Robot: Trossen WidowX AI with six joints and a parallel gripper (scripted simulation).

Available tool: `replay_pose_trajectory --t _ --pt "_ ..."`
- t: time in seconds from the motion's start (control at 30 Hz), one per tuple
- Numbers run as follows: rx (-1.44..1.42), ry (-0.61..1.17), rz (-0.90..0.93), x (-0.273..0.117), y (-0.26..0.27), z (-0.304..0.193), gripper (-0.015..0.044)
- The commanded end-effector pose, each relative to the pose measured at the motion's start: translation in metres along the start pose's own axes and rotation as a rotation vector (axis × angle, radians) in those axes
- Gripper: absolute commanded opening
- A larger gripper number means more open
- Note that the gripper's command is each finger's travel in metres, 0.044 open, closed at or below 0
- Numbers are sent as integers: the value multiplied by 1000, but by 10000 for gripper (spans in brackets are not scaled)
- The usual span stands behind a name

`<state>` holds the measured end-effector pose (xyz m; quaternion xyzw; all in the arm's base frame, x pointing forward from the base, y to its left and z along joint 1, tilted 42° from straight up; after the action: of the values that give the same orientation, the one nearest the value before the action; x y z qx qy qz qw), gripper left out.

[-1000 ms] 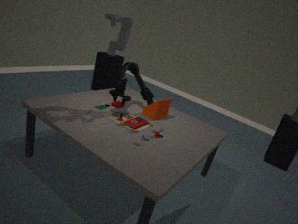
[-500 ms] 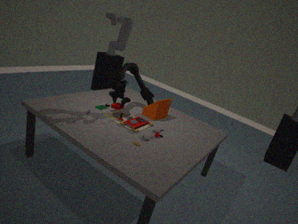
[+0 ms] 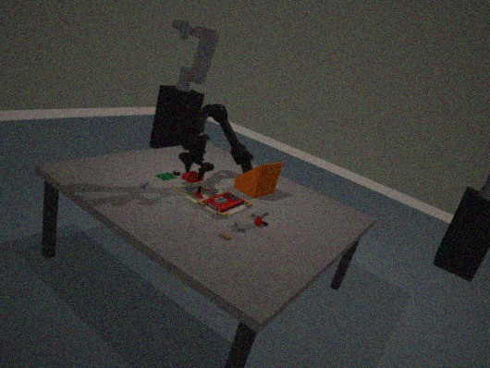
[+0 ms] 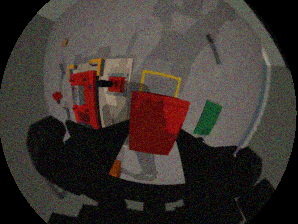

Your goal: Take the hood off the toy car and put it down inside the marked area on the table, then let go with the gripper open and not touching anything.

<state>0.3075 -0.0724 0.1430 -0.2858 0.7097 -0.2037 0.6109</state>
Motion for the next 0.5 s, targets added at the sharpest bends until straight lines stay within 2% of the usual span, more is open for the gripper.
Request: replay_pose_trajectory --t 0.0,0.47 --pt "-7 4 -2 5 1 -1 0" --pt "-7 5 -4 18 1 -2 0"
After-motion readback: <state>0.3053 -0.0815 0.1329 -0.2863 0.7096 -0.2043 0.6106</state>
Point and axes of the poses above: the point midway between the two fingers, 35 mm back from their tips, its own x axis out along the fingers, its own y axis across the jaws, z = x × y, the point moved 9 cm from there along -x, back along the fingers, and after that the axes turned 11 degrees about -x, right-handed, at the moved point
